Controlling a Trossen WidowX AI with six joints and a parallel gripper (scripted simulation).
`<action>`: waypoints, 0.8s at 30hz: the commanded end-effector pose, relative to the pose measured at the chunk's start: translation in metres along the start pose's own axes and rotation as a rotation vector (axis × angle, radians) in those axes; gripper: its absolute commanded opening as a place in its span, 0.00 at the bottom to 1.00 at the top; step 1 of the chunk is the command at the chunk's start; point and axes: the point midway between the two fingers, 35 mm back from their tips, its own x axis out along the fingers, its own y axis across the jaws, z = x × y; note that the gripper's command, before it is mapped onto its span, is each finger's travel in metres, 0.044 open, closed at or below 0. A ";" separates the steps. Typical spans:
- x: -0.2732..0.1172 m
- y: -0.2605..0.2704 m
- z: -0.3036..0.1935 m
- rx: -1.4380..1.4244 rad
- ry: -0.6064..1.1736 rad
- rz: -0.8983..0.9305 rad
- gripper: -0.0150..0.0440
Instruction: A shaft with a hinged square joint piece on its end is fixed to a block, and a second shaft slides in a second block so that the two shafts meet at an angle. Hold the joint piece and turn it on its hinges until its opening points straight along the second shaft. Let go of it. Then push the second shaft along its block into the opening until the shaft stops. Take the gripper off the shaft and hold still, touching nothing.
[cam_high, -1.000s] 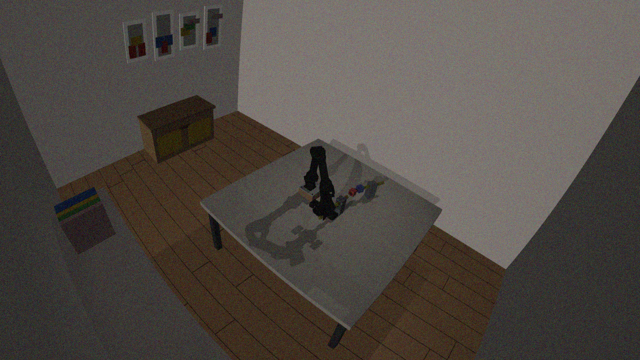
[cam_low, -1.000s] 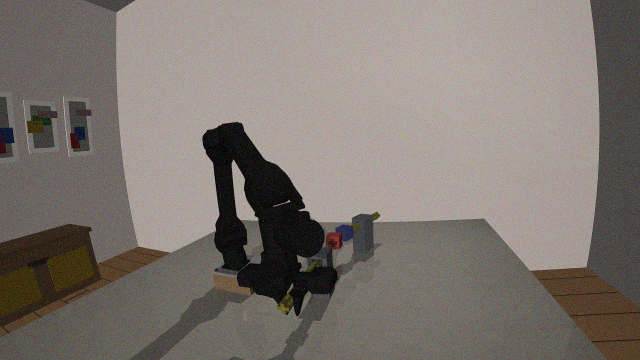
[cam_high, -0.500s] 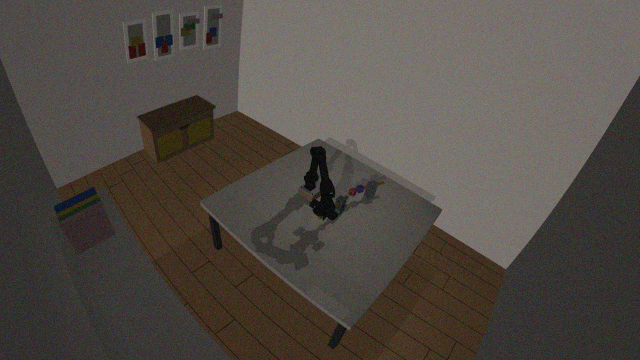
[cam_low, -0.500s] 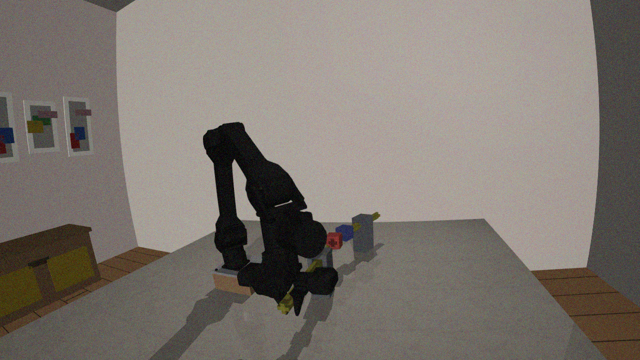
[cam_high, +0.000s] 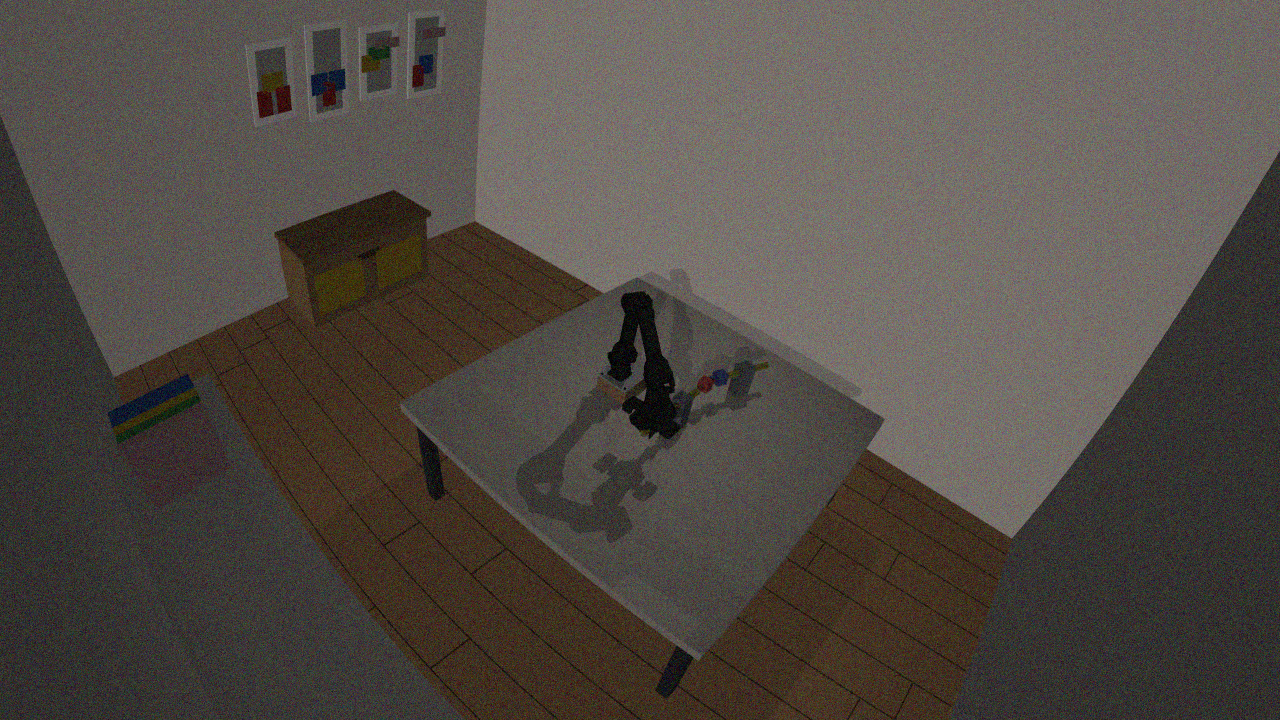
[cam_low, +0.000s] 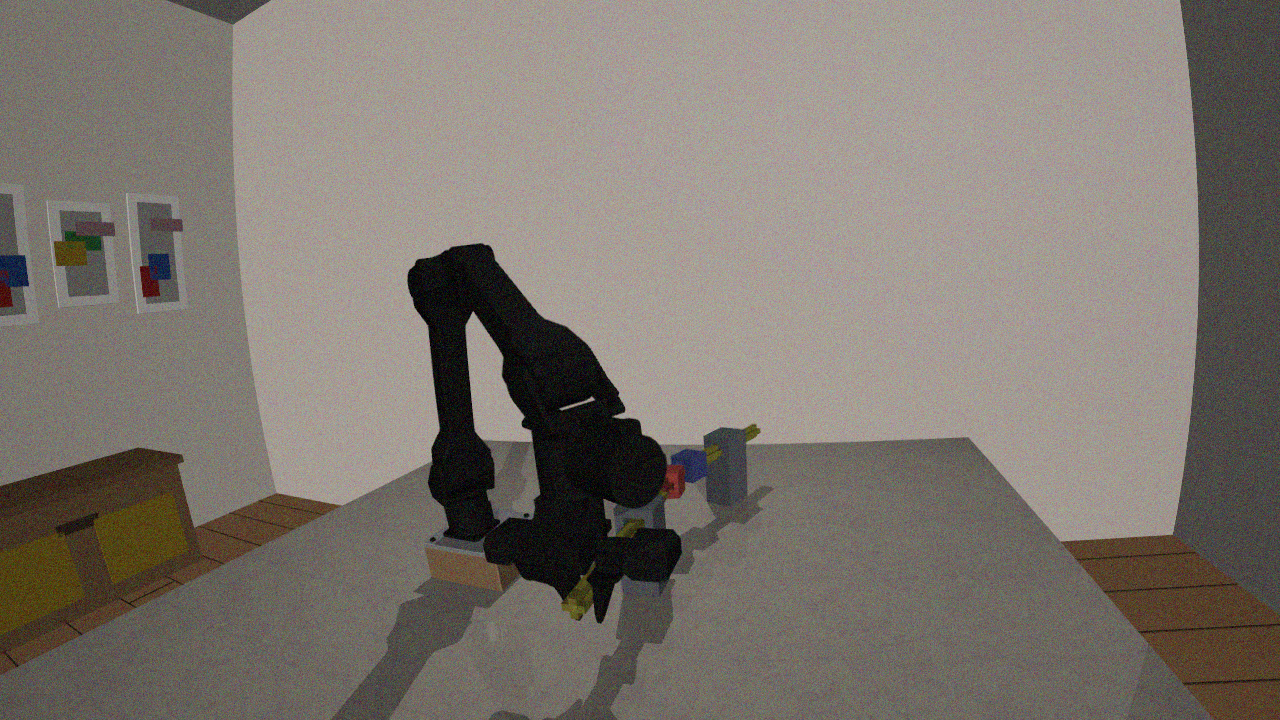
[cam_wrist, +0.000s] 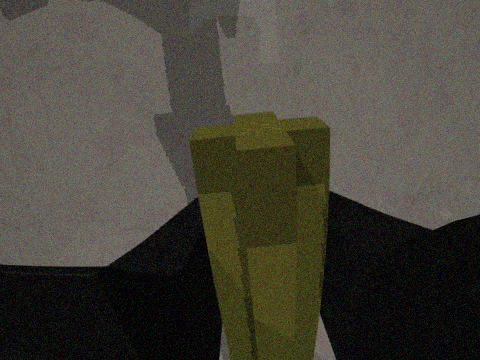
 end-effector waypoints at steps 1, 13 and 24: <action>0.000 0.000 -0.007 0.003 0.002 -0.002 0.25; 0.000 0.000 -0.025 0.003 0.004 -0.004 0.25; 0.000 0.000 -0.042 0.003 0.005 -0.004 0.25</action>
